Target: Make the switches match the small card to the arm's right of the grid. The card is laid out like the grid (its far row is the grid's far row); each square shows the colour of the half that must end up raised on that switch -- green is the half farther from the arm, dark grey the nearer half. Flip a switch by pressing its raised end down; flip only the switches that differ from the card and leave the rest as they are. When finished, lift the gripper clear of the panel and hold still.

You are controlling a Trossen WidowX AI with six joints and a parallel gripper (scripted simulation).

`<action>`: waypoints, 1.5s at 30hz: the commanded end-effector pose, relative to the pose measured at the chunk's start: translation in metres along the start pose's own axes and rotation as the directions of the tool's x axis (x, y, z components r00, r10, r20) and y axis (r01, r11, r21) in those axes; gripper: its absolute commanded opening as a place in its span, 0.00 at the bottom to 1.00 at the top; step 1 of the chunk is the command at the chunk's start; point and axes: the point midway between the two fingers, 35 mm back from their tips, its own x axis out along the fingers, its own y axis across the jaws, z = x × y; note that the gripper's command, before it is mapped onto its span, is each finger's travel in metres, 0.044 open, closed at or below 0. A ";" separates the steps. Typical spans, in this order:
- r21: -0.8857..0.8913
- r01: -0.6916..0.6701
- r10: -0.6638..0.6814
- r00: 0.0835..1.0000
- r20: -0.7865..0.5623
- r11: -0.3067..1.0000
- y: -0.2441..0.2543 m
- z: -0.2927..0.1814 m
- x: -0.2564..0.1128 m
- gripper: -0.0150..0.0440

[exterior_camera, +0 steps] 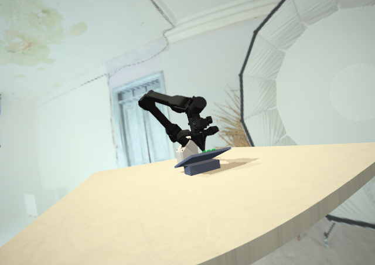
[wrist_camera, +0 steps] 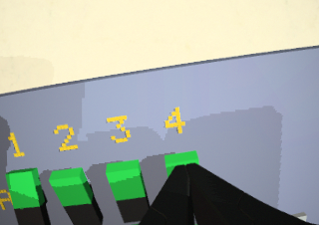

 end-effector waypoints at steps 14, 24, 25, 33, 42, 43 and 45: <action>-0.004 -0.004 0.004 1.000 0.000 1.000 0.001 0.000 0.003 0.25; -0.004 -0.004 0.004 1.000 0.000 1.000 0.001 0.000 0.004 0.25; -0.004 -0.004 0.004 1.000 0.000 1.000 0.001 0.000 0.004 0.25; -0.004 -0.008 0.008 1.000 0.023 1.000 0.001 -0.002 -0.057 0.25; -0.005 -0.013 0.013 1.000 0.023 1.000 0.065 -0.035 -0.060 0.25; -0.005 -0.012 0.012 1.000 0.023 1.000 0.073 -0.041 -0.060 0.25; -0.005 -0.012 0.012 1.000 0.023 1.000 0.075 -0.043 -0.060 0.25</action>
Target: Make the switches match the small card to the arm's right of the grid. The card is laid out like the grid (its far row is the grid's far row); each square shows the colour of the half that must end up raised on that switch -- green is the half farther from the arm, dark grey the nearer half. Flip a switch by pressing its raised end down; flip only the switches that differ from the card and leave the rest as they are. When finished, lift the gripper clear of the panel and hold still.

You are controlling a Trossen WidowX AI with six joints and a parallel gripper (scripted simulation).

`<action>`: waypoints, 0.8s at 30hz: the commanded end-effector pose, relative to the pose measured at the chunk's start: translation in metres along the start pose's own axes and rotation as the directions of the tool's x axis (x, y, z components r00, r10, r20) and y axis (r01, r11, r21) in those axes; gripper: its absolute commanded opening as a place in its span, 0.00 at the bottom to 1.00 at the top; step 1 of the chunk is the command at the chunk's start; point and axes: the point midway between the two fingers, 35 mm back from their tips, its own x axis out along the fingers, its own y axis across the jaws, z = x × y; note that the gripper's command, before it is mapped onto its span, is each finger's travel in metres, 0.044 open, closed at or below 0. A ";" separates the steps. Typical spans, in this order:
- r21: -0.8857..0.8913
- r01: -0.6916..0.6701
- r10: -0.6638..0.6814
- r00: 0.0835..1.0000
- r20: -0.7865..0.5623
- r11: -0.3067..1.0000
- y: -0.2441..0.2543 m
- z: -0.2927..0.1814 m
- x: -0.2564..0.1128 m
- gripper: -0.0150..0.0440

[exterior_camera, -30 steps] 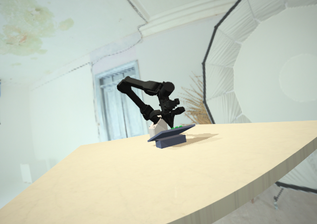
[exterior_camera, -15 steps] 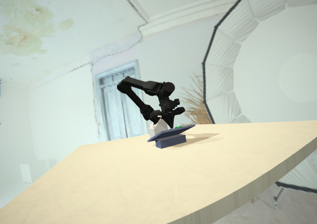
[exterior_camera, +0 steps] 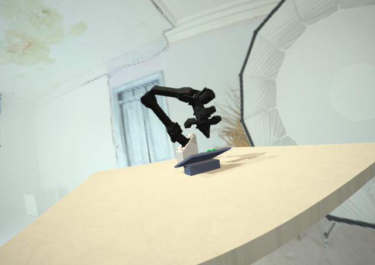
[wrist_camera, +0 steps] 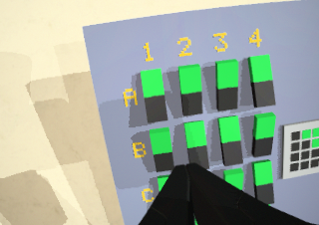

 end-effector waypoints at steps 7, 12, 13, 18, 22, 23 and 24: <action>0.007 0.007 -0.007 1.000 -0.027 1.000 0.011 -0.010 0.027 0.25; 0.007 0.008 -0.008 0.999 -0.035 1.000 0.010 -0.011 0.038 0.25; 0.007 0.008 -0.008 0.999 -0.035 1.000 0.010 -0.011 0.038 0.25; 0.007 0.009 -0.008 0.999 -0.035 1.000 0.010 -0.011 0.048 0.25; 0.007 0.009 -0.008 0.999 -0.035 1.000 0.010 -0.011 0.052 0.25; 0.007 0.009 -0.008 0.999 -0.035 1.000 0.010 -0.011 0.053 0.25; 0.007 0.009 -0.008 0.999 -0.035 1.000 0.010 -0.011 0.055 0.25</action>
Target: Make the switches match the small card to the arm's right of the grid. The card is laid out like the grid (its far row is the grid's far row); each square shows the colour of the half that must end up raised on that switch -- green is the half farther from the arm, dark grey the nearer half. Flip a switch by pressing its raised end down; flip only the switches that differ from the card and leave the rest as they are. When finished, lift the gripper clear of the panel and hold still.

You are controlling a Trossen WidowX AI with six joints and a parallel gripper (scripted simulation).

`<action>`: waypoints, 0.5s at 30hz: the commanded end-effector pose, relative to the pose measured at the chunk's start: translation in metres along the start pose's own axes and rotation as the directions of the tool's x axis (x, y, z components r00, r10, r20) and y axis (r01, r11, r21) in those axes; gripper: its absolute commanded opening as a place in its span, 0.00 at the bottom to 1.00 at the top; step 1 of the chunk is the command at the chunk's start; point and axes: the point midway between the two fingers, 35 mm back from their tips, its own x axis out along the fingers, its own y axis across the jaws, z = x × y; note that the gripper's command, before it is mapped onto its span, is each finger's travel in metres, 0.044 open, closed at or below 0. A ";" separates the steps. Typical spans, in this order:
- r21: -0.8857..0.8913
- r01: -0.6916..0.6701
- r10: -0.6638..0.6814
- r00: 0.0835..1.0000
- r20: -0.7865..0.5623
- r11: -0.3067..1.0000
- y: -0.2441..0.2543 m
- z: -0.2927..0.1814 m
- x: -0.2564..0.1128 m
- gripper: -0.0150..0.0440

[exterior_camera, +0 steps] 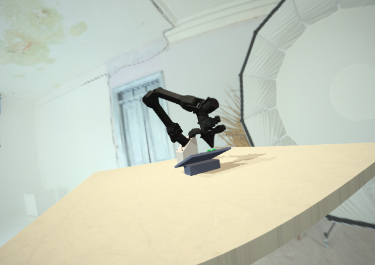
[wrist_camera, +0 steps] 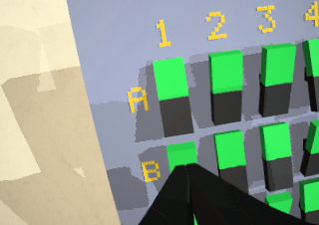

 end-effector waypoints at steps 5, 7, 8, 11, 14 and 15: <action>-0.008 0.005 -0.005 1.000 -0.007 1.000 0.000 -0.002 0.012 0.25; -0.008 0.005 -0.005 1.000 -0.007 1.000 0.000 -0.002 0.013 0.25; -0.008 0.005 -0.005 1.000 -0.007 1.000 0.000 -0.002 0.013 0.25; -0.008 0.005 -0.005 1.000 -0.007 1.000 0.000 -0.002 0.013 0.25; -0.008 0.005 -0.005 1.000 -0.007 1.000 0.000 -0.002 0.013 0.25; -0.008 0.005 -0.005 1.000 -0.007 1.000 0.000 -0.002 0.013 0.25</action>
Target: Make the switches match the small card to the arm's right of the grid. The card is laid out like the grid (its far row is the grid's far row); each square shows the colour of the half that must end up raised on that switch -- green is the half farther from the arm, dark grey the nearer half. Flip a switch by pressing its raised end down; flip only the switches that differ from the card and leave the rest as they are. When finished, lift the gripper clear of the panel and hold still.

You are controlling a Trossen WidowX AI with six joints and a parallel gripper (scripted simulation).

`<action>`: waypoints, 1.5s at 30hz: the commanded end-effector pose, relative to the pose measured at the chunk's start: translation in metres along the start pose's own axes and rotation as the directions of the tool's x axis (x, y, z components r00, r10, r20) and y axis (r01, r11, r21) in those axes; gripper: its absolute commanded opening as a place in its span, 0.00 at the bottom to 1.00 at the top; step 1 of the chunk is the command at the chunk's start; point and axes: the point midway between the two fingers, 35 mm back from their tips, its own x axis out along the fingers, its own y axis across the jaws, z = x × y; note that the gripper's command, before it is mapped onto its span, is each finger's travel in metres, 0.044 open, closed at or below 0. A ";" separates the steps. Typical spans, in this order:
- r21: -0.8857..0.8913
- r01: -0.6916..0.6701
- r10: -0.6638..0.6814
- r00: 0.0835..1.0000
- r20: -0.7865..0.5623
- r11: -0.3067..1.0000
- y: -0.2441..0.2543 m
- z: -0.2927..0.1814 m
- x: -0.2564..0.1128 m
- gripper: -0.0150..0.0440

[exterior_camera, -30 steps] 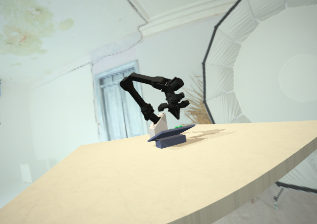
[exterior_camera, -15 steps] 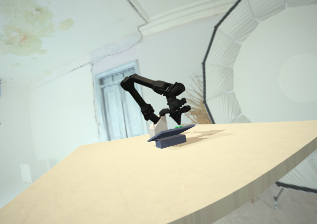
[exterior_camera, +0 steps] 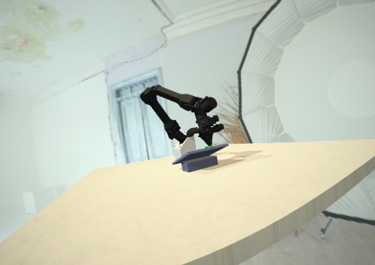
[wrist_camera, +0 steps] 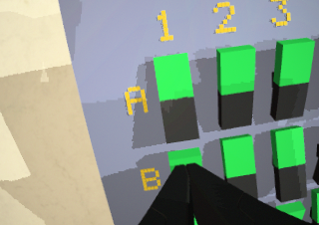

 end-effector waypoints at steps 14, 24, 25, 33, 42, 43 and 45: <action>-0.004 0.003 -0.003 1.000 0.000 1.000 0.000 0.000 0.001 0.25; -0.004 0.003 -0.003 1.000 0.000 1.000 0.000 0.000 0.002 0.25; -0.004 0.003 -0.003 1.000 0.000 1.000 0.000 0.000 0.003 0.25; -0.004 0.003 -0.003 1.000 0.000 1.000 0.000 0.000 0.004 0.25; -0.004 0.003 -0.003 1.000 0.000 1.000 0.000 0.000 0.005 0.25; -0.004 0.003 -0.003 1.000 0.000 1.000 0.000 0.000 0.005 0.25; -0.004 0.004 -0.004 1.000 0.000 1.000 0.000 0.000 0.005 0.25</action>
